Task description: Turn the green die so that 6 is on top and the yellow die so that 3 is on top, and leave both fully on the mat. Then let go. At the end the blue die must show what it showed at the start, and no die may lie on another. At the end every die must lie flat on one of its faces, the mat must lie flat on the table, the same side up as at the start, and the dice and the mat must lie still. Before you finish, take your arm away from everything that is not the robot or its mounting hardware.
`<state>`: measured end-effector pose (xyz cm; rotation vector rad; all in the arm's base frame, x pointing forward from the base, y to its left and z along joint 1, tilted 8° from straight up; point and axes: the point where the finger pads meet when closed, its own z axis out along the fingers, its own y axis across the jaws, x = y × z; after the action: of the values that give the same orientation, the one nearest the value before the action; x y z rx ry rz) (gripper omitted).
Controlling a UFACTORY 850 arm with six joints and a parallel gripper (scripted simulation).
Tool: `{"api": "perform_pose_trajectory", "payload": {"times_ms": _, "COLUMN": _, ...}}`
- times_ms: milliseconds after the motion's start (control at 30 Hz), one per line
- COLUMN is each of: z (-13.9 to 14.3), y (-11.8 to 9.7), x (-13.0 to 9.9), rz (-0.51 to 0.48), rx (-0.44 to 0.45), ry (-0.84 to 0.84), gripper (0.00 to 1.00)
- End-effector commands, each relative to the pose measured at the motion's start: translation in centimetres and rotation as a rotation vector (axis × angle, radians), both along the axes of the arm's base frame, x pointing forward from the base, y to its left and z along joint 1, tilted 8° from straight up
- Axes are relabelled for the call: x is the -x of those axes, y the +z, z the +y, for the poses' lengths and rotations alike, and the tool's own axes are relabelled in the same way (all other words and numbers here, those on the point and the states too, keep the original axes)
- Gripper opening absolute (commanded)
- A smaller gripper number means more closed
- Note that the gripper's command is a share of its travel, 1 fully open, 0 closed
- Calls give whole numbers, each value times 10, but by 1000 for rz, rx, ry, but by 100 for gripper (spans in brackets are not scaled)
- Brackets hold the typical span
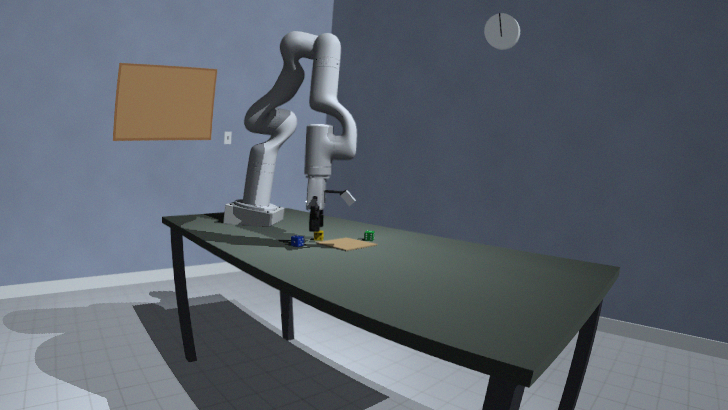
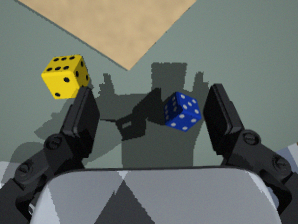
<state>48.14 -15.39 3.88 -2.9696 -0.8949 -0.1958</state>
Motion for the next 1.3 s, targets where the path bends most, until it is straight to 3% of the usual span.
{"api": "perform_pose_trajectory", "payload": {"times_ms": 0, "z": 23, "y": 2, "x": 2, "rz": -7, "rx": 0, "ry": -1, "gripper": 100}}
{"api": "perform_pose_trajectory", "payload": {"times_ms": 167, "z": 63, "y": 4, "x": 8, "rz": -7, "rx": 0, "ry": -1, "gripper": 100}}
{"api": "perform_pose_trajectory", "payload": {"times_ms": 333, "z": 82, "y": 5, "x": 11, "rz": -7, "rx": 0, "ry": -1, "gripper": 100}}
{"api": "perform_pose_trajectory", "payload": {"times_ms": 1267, "z": 84, "y": 5, "x": 12, "rz": -7, "rx": 0, "ry": -1, "gripper": 100}}
